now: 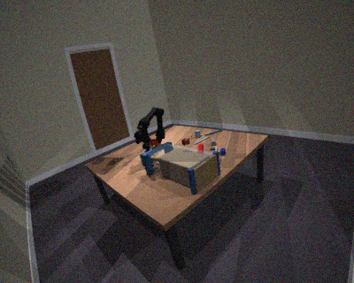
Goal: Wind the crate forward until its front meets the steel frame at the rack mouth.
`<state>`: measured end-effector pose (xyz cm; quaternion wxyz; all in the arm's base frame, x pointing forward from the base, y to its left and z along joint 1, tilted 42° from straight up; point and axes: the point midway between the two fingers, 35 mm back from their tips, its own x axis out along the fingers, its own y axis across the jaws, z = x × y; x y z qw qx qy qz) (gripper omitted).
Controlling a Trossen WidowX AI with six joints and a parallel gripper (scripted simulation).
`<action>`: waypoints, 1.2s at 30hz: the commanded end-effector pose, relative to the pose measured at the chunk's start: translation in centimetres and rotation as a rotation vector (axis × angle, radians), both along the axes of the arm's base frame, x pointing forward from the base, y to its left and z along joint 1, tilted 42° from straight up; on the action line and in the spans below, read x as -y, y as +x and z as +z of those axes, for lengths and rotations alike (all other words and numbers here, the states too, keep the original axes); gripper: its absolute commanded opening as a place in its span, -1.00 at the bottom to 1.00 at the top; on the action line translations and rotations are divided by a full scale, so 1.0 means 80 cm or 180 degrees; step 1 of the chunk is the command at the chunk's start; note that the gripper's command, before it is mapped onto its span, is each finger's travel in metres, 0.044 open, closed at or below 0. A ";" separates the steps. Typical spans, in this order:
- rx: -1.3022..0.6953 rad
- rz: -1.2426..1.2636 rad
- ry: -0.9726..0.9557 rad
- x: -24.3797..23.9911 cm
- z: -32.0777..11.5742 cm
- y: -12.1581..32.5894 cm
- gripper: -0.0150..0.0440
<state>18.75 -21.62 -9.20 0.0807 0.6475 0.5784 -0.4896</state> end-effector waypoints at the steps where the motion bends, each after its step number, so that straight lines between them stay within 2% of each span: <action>1: -0.1427 -0.2359 -0.0091 0.002 -0.005 0.024 -0.49; 7: -0.1393 -0.2278 -0.0094 0.002 -0.005 0.023 -0.49; 19: -0.0733 -0.0852 -0.0013 -0.003 -0.004 0.010 -0.49; 36: -0.0832 -0.0958 -0.0013 -0.003 -0.005 0.011 -0.49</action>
